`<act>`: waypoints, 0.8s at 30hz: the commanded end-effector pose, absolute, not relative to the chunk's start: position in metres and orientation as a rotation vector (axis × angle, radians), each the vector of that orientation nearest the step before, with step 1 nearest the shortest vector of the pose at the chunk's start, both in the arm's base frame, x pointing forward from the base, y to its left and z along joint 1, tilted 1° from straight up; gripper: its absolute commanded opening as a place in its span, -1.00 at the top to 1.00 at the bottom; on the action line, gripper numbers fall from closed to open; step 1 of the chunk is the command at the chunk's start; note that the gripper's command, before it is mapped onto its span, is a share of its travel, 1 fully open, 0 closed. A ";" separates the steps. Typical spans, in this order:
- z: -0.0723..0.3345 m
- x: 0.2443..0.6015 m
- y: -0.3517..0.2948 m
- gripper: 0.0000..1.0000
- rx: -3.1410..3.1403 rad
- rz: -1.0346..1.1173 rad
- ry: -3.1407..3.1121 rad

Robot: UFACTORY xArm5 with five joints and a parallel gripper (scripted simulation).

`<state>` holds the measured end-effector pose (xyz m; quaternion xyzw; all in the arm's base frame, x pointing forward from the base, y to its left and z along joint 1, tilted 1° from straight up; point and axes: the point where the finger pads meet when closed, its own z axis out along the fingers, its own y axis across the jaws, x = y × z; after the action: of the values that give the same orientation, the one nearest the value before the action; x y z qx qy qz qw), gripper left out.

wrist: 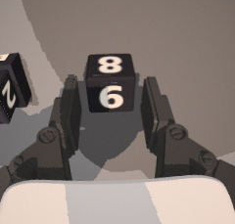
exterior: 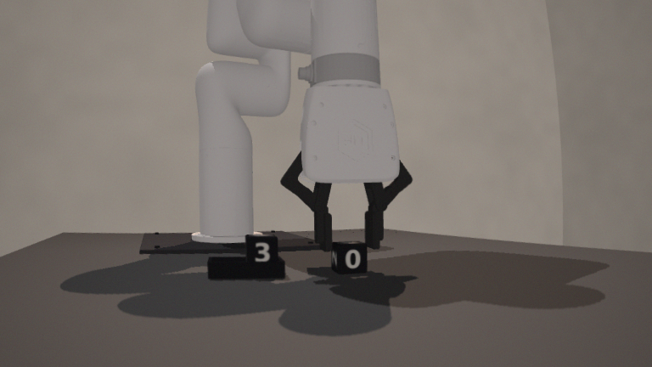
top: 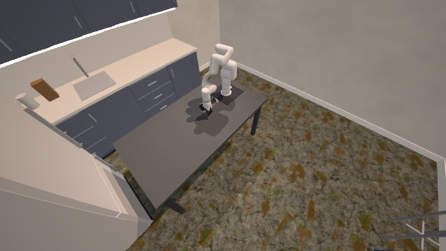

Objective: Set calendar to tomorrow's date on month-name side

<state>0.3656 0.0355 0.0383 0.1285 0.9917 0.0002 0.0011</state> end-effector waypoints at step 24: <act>0.115 0.366 0.036 -1.00 0.403 0.002 3.110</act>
<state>0.3650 0.0360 0.1133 0.1285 0.9917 0.0002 0.0009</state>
